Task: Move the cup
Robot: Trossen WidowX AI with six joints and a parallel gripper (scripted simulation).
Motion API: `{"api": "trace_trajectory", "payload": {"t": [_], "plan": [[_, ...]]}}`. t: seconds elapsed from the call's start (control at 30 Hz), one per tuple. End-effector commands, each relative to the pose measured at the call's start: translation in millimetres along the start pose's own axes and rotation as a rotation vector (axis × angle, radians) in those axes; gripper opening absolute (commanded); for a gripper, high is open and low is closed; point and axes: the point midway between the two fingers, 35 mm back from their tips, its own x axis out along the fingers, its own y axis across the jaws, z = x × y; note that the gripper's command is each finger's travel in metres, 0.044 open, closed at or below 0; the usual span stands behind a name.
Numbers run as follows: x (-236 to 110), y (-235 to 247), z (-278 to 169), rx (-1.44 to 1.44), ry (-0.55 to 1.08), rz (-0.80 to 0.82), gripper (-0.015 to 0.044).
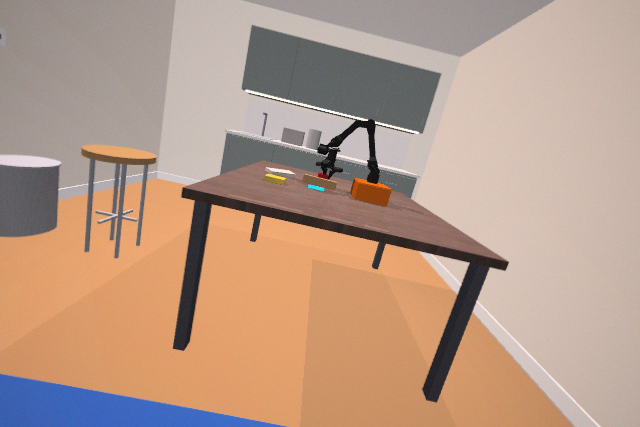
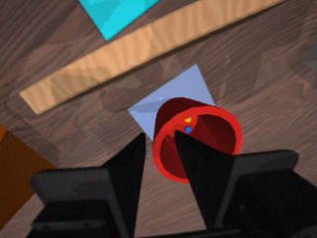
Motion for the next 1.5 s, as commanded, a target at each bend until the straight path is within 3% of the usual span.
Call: {"api": "trace_trajectory", "payload": {"t": [0.0,0.37,0.47,0.8,1.07,1.47], "plan": [[10,4,0,-0.004,0.000,0.012,0.0148],[11,4,0,-0.004,0.000,0.012,0.0148],[10,3,-1,0.000,0.002,0.008,0.0069],[10,3,-1,0.000,0.002,0.008,0.0002],[3,2,0,-0.001,0.002,0.008,0.0000],[-49,-2,0,-0.003,0.000,0.010,0.0000]]}}
